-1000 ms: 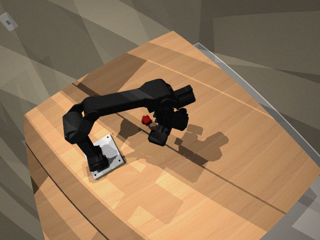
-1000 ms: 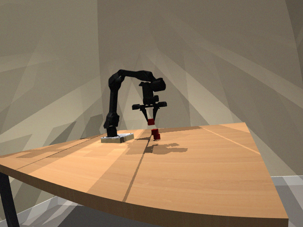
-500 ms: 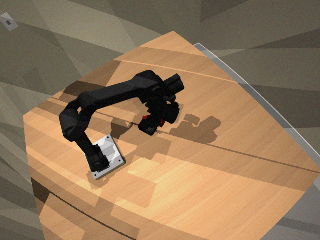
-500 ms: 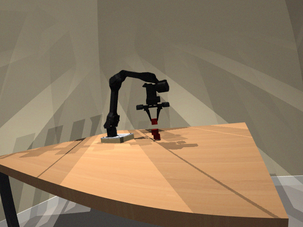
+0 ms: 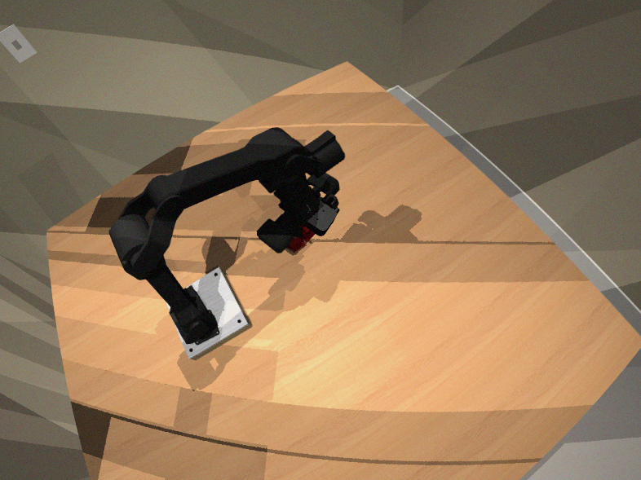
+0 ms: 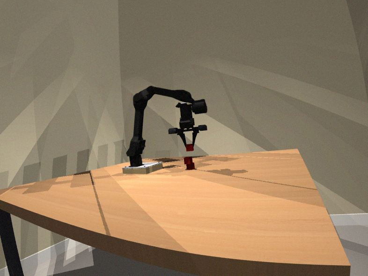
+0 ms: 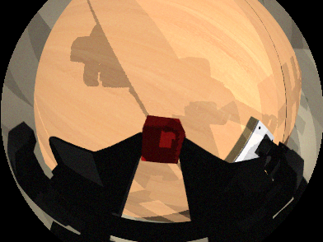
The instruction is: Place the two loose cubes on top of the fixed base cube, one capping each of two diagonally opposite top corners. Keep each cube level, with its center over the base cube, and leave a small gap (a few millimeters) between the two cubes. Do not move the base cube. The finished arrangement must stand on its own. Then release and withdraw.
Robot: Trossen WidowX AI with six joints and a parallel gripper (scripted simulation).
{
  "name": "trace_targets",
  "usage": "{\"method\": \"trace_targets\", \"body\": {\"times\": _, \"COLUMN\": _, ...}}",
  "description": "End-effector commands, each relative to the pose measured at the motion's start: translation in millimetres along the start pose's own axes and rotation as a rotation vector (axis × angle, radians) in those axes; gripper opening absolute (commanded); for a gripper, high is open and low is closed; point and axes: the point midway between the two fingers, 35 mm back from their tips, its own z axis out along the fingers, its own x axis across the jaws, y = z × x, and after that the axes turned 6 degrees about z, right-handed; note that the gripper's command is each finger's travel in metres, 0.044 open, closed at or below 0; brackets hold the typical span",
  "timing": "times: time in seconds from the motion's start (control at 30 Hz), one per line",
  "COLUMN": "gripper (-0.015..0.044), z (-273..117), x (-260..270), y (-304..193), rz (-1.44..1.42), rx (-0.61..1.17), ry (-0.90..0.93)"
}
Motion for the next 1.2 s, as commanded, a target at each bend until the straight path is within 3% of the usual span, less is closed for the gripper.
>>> {"method": "trace_targets", "body": {"times": 0.0, "gripper": 0.0105, "z": 0.3, "x": -2.9, "y": -11.9, "rz": 0.04, "rx": 0.005, "ry": 0.001}}
{"method": "trace_targets", "body": {"times": 0.63, "gripper": 0.0105, "z": 4.0, "x": -14.9, "y": -68.6, "rz": 0.244, "rx": 0.009, "ry": -0.001}}
{"method": "trace_targets", "body": {"times": 1.17, "gripper": 0.0105, "z": 34.7, "x": -17.9, "y": -70.1, "rz": 0.269, "rx": 0.02, "ry": -0.004}}
